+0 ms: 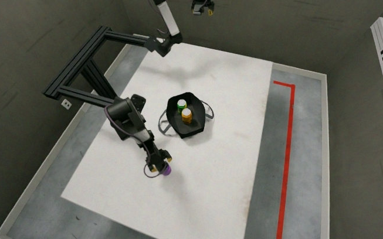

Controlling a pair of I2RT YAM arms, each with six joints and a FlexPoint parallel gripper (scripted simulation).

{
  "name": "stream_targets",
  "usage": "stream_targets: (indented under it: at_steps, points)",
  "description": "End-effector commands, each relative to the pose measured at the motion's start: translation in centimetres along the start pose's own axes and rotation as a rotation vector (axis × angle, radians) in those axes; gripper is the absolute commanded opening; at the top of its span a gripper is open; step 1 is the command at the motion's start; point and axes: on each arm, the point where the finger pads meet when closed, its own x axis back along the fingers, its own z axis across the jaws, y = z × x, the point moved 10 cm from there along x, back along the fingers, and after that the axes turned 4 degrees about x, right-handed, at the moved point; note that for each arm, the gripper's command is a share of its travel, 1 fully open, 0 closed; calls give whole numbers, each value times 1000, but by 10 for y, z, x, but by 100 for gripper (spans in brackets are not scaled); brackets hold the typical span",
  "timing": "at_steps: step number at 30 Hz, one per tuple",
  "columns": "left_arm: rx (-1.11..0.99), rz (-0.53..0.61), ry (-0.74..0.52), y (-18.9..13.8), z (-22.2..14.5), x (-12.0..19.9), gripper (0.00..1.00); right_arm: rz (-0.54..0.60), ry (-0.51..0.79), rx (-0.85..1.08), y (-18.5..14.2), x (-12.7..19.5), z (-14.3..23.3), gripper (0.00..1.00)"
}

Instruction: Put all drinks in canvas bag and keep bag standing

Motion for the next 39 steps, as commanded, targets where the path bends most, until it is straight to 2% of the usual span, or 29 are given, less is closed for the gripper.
stream_targets:
  at_steps: [1,3,4,6,8,18,21,23,25,39]
  points:
    - [6,11,32,-1,-2,12,86,-76,-4,5,11,-8,-2,84]
    - [6,11,32,-1,-2,12,86,-79,-6,5,10,-11,-2,84]
    - [6,11,32,-1,-2,12,86,-18,8,1,-2,-9,1,84]
    - [6,11,32,-1,-2,12,86,-18,8,1,-2,-9,1,84]
    - [6,11,32,-1,-2,12,86,-83,-7,6,9,-16,-2,84]
    - [6,11,32,-1,-2,12,86,-68,-5,7,-3,-31,-1,84]
    - [6,11,32,-1,-2,12,86,-19,6,5,-13,-32,2,84]
    - [6,11,32,-1,-2,12,86,-19,6,5,-13,-32,2,84]
    - [6,11,32,-1,-2,12,86,-68,-6,8,-6,-39,-1,84]
    - [6,11,32,-1,-2,12,86,-24,6,7,-22,-54,3,84]
